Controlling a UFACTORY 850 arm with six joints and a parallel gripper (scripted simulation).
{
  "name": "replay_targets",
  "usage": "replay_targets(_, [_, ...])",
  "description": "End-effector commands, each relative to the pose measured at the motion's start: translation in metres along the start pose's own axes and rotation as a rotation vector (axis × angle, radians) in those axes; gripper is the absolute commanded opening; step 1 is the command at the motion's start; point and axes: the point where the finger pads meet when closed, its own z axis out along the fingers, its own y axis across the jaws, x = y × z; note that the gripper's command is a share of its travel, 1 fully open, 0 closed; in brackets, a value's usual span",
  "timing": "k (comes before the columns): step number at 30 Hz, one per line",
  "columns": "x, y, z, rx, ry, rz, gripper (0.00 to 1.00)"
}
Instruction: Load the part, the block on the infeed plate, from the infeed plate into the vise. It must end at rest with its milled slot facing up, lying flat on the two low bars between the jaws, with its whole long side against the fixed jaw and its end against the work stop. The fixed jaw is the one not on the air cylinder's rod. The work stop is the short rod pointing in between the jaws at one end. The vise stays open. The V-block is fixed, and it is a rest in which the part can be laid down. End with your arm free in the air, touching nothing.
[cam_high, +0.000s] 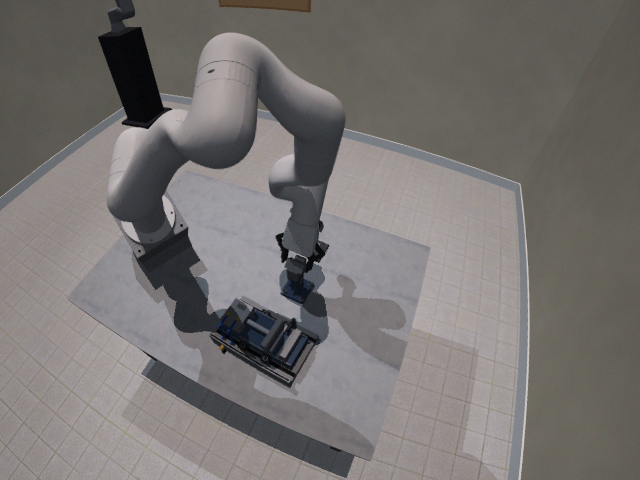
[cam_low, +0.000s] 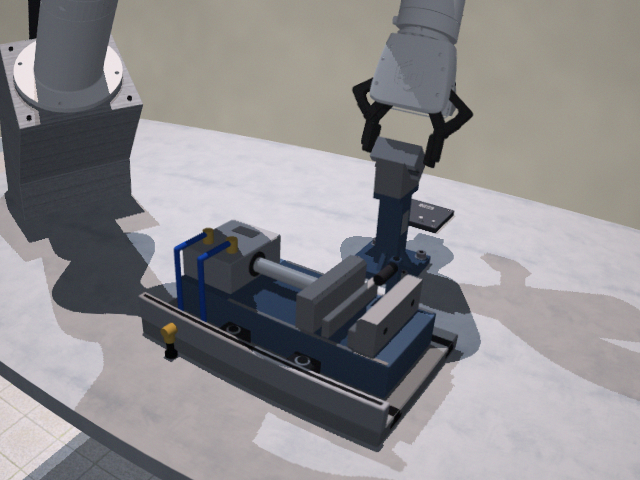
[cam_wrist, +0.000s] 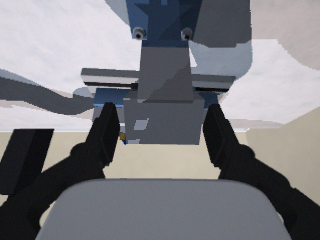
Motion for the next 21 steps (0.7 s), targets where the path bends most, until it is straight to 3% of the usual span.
replay_targets(1, [-0.0010, 0.0009, -0.0001, -0.003, 0.087, 0.001, 0.89])
replay_targets(8, [-0.0024, 0.0010, 0.0002, -0.003, 0.216, 0.001, 0.89])
replay_targets(10, [-0.0024, 0.0010, 0.0002, -0.003, 0.216, 0.001, 0.89])
replay_targets(21, [-0.0045, 0.0011, 0.0008, -0.004, 0.407, 0.001, 0.89])
